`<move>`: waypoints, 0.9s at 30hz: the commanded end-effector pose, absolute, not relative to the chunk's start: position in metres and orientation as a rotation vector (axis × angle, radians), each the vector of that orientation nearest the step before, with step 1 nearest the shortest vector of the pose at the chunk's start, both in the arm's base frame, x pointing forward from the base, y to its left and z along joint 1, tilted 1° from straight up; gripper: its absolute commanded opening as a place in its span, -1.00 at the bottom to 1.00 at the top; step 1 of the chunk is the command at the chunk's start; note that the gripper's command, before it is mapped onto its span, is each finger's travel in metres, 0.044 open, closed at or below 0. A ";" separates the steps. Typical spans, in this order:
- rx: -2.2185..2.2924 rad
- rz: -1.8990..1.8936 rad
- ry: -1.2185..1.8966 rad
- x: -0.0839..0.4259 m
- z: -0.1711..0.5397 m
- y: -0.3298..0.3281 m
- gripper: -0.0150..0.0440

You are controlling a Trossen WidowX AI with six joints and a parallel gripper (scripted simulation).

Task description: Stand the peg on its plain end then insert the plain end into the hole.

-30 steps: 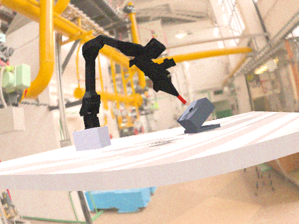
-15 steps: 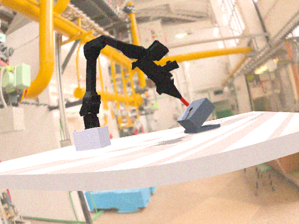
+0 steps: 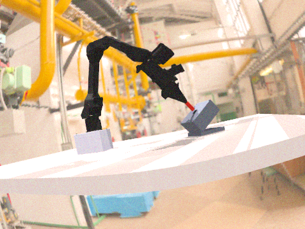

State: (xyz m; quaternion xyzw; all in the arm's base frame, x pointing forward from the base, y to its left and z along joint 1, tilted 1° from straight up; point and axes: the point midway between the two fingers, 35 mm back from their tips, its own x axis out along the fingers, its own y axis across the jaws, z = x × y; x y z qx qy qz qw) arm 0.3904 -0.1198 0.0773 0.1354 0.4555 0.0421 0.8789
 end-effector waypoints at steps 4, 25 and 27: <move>0.281 0.087 0.947 0.390 0.079 -0.120 -0.49; 0.281 0.087 0.947 0.393 0.073 -0.119 -0.49; 0.281 0.087 0.947 0.393 0.072 -0.119 -0.49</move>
